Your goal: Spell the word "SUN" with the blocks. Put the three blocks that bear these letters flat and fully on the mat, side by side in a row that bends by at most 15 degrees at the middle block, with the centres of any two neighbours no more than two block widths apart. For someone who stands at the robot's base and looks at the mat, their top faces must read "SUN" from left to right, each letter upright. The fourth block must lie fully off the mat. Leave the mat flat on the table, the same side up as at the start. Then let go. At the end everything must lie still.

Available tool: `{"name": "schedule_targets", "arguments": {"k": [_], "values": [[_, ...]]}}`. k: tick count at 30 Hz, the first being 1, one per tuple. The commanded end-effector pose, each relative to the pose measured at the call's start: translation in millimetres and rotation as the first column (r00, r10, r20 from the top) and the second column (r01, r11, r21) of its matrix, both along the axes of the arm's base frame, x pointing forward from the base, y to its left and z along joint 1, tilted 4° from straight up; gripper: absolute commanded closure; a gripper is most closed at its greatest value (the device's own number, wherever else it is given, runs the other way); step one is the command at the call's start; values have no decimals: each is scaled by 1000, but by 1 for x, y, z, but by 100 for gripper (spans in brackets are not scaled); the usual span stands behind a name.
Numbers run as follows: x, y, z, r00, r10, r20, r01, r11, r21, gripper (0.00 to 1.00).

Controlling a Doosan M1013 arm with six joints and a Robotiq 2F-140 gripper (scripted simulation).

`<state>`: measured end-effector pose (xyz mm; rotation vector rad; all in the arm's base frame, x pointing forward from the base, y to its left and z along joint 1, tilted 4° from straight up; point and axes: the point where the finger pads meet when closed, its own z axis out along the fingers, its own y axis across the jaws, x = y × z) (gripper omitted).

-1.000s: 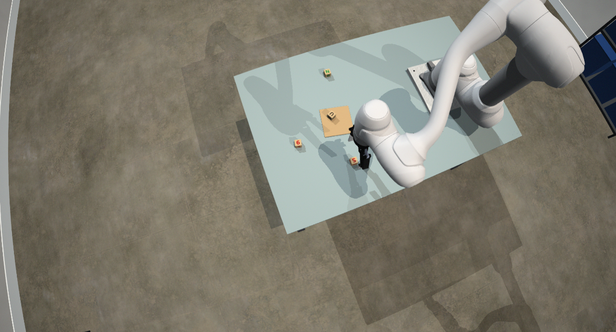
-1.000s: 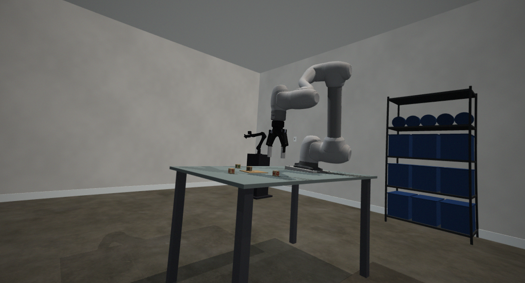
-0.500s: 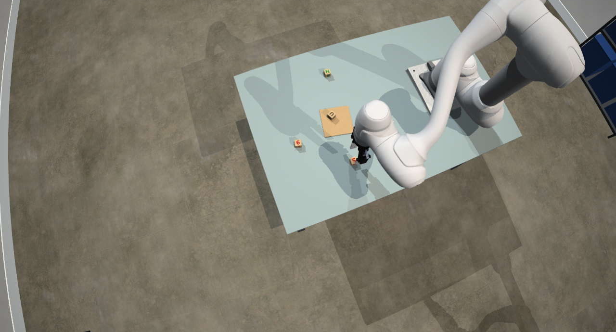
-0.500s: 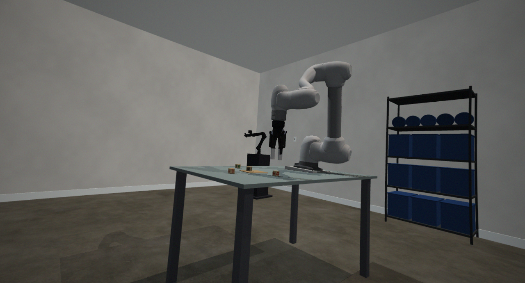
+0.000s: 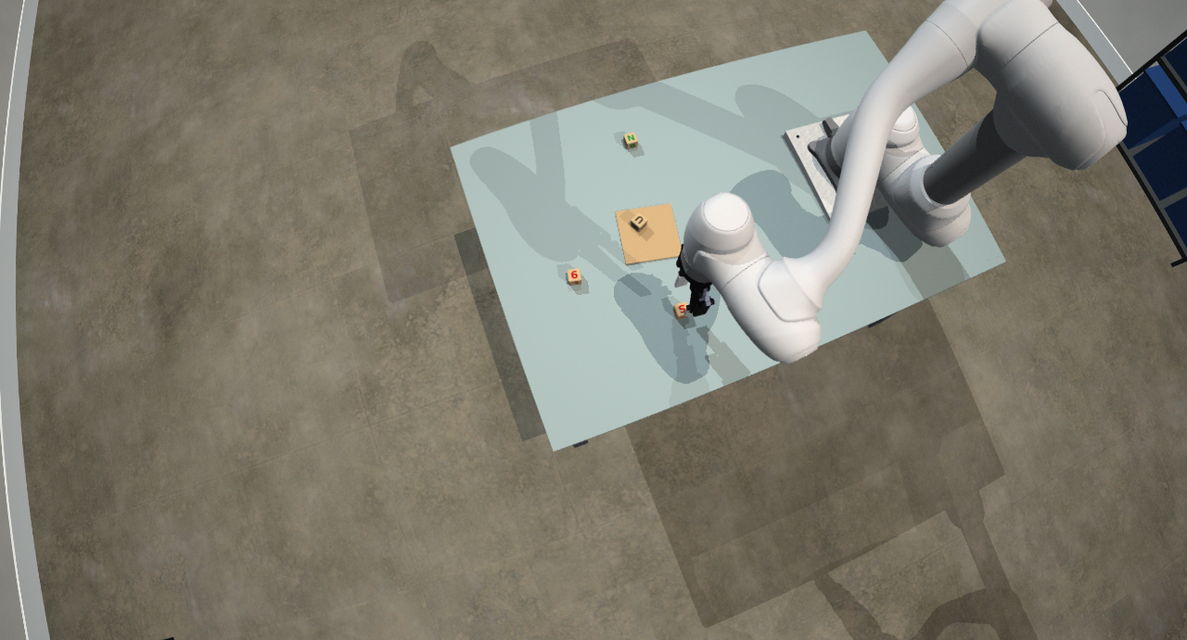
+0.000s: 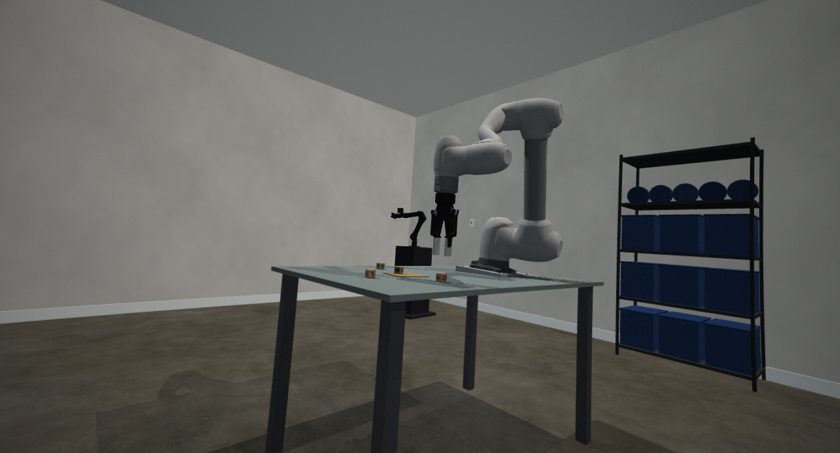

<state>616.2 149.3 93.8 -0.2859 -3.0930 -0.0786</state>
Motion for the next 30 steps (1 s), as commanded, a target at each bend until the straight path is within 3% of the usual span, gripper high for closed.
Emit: {"name": "schedule_targets", "arguments": {"k": [1,30], "values": [[0,4,-2,1000,-3,-7,3,1000,2,60],[-1,6,-22,1000,-3,-7,3,1000,2,60]]}}
